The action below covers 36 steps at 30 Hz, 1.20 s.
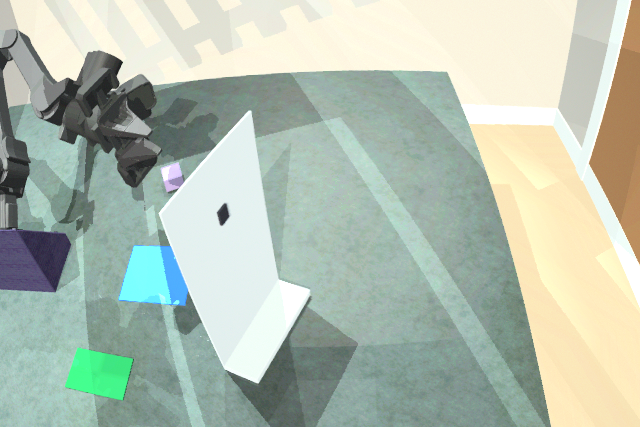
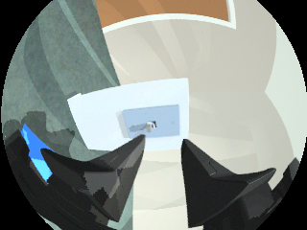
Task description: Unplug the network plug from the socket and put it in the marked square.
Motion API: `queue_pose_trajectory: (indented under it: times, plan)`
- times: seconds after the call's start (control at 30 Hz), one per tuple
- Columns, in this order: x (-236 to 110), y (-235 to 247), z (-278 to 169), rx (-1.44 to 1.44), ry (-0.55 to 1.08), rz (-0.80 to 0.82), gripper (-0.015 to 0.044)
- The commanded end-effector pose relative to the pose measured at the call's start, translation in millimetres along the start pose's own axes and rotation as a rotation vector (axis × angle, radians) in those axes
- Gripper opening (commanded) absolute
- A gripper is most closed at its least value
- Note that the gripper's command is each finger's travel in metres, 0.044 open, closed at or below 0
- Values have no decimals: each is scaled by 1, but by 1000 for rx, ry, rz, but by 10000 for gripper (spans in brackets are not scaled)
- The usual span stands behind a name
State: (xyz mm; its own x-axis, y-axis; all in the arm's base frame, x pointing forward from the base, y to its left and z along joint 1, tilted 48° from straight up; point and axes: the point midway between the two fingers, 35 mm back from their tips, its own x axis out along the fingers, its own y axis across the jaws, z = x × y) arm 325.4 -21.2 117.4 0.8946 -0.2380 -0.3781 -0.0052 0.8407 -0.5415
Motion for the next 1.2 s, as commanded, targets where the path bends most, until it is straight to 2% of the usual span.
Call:
queue_pose_trajectory:
  times: [0.0, 0.1, 0.3, 0.97, 1.17]
  plan:
    - [1, 15, -40, -148, 108, 2, 156]
    - [0, 20, -53, -201, 145, 5, 156]
    - [2, 20, -53, -201, 145, 5, 156]
    - [58, 22, -46, -200, 143, 3, 156]
    - [63, 22, -45, -201, 142, 3, 156]
